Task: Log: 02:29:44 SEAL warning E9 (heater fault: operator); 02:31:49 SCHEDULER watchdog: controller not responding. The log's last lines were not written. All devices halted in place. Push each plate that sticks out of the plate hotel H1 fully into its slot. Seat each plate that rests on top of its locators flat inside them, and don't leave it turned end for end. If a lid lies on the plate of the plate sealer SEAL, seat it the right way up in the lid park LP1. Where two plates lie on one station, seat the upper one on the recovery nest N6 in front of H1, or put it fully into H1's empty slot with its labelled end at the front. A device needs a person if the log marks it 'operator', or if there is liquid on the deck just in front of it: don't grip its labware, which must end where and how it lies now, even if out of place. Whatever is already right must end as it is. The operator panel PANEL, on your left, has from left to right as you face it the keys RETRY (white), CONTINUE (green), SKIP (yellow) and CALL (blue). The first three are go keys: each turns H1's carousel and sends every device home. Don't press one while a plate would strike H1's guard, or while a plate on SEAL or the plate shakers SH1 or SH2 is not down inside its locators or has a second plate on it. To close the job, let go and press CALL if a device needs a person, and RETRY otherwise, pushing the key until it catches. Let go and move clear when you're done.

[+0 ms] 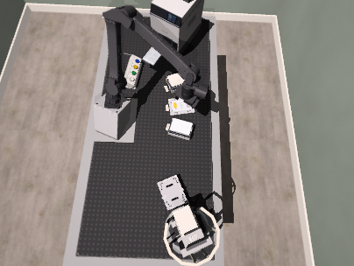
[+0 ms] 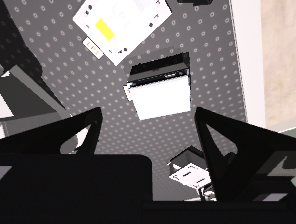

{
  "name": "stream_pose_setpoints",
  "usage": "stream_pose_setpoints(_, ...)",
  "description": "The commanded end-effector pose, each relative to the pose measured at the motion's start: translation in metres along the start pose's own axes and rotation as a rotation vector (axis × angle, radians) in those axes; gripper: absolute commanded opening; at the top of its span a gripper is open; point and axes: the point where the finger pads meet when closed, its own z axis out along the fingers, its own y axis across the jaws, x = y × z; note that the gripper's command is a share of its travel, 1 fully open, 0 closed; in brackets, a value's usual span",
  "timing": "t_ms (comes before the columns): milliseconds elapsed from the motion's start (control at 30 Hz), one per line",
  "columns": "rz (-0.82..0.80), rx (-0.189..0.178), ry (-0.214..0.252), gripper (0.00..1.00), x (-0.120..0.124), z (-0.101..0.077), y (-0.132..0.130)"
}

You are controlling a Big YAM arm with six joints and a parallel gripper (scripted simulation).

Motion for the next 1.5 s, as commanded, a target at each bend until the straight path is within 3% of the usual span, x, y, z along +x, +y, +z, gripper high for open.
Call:
stream_pose_setpoints(0, 0.148, 0.025, 0.002, 1.00, -0.018, -0.010, 0.008)
stream_pose_setpoints(700, 0.775, 0.033, -0.017, 1.00, -0.077, -0.013, 0.034)
stream_pose_setpoints(1067, 0.768, 0.056, -0.043, 1.00, -0.115, -0.026, 0.038)
stream_pose_setpoints(1467, 0.771, 0.048, -0.044, 1.00, -0.151, -0.026, 0.060)
